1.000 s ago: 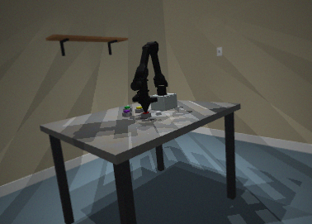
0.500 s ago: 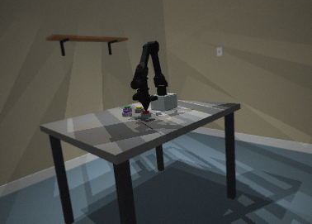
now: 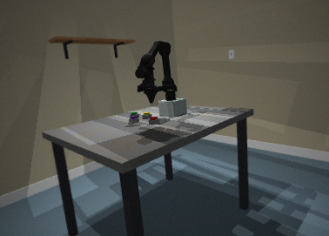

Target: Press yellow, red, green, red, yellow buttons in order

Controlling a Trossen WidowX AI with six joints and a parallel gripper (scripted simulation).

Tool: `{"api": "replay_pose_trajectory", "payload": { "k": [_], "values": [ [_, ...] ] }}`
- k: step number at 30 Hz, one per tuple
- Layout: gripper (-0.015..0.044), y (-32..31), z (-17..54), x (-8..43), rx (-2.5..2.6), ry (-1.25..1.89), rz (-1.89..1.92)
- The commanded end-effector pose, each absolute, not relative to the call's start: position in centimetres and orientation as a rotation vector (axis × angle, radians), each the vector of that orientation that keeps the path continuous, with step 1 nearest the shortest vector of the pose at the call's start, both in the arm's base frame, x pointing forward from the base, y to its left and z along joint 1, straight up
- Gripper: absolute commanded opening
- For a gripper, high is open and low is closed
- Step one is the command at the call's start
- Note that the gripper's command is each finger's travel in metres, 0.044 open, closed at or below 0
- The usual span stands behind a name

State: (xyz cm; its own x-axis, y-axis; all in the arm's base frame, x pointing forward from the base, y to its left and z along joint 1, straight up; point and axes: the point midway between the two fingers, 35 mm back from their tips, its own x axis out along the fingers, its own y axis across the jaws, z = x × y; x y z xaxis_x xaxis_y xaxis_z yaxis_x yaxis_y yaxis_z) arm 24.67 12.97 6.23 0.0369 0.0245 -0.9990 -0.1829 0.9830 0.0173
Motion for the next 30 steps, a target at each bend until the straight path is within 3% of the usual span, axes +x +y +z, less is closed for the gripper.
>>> {"api": "replay_pose_trajectory", "payload": {
  "k": [1, 14, 18, 23, 30],
  "values": [
    [0.002, 9.8, 6.3, 24.6, -0.127, 1.54, 0.143],
    [0.002, -4.8, 5.9, 19.0, -0.138, 1.546, 0.132],
    [0.002, -5.3, 5.5, 18.6, -0.139, 1.546, 0.131],
    [0.002, -5.3, -0.2, 18.7, -0.139, 1.547, 0.131],
    [0.002, -5.3, -0.6, 18.7, -0.139, 1.547, 0.131]
  ]
}}
